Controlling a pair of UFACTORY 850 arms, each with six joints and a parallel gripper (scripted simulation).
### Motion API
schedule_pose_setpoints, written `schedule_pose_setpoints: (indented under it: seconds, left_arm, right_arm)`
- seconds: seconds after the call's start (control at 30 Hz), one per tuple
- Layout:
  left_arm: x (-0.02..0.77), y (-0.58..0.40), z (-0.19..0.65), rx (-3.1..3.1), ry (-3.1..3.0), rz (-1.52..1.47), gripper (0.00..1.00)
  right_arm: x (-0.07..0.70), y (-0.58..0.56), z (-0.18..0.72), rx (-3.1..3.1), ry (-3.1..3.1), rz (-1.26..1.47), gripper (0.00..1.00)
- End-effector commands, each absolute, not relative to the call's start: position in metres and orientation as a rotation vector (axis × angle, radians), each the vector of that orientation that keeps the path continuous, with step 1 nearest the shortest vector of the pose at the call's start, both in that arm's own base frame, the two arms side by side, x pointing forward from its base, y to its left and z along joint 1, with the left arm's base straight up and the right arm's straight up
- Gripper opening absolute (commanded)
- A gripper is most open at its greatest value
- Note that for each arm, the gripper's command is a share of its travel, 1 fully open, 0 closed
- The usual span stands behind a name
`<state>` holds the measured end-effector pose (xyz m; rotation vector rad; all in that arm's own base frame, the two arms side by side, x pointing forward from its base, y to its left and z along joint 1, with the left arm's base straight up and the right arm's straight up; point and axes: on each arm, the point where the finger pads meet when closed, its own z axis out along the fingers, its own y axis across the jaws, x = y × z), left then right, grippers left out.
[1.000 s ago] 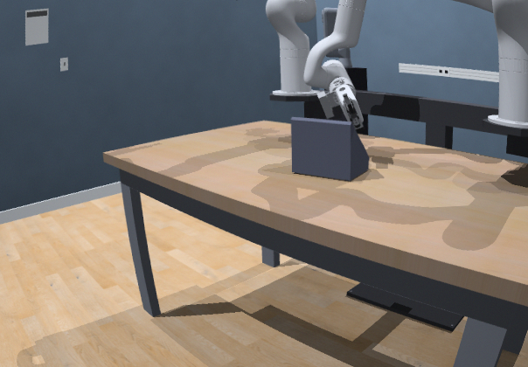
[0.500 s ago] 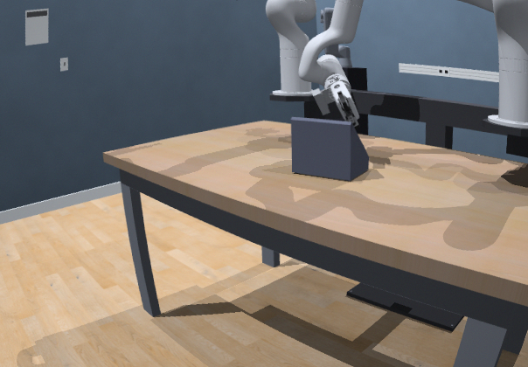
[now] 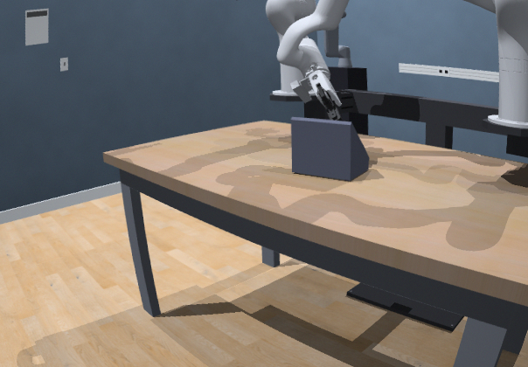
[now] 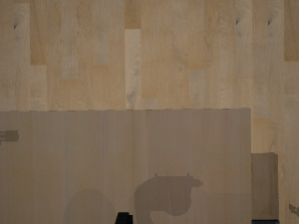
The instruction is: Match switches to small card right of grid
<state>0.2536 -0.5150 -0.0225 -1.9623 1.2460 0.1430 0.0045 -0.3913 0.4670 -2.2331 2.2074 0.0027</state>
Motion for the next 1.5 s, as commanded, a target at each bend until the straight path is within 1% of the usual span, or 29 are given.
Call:
schedule_pose_setpoints:
  seconds: [0.0,0.87,1.47]
  left_arm:
    - [0.254,-0.516,-0.022,-1.964,1.245,0.144,0.0]
    - [0.254,-0.516,-0.022,-1.964,1.245,0.144,0.0]
    - [0.267,-0.513,-0.041,-1.964,1.245,0.144,0.0]
  right_arm:
    - [0.005,-0.392,0.468,-2.234,2.209,0.0,1.0]
    - [0.005,-0.392,0.468,-2.234,2.209,0.0,1.0]
    - [0.005,-0.392,0.468,-2.234,2.209,0.0,1.0]
